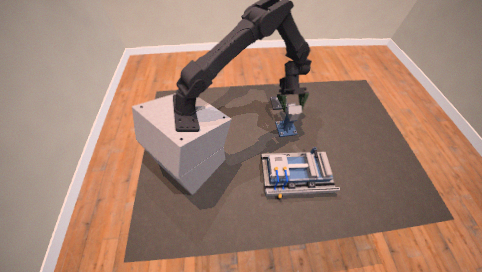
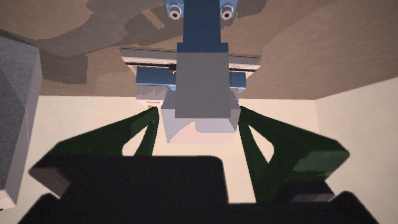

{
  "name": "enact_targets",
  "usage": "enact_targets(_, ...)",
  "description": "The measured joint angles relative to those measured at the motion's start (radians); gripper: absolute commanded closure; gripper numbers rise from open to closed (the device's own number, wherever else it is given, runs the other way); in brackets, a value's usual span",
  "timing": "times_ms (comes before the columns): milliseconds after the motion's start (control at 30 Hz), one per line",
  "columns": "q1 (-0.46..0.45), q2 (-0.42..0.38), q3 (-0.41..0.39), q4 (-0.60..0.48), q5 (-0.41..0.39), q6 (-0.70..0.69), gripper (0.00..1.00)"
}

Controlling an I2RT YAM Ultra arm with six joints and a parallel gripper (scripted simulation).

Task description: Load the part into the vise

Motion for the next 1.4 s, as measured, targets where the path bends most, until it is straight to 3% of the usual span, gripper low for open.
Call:
enact_targets(367,0.0,0.0,0.0,0.0,0.0,0.0,0.19)
enact_targets(400,0.0,0.0,0.0,0.0,0.0,0.0,1.0)
enact_targets(1400,0.0,0.002,0.003,-0.002,0.002,0.001,1.0)
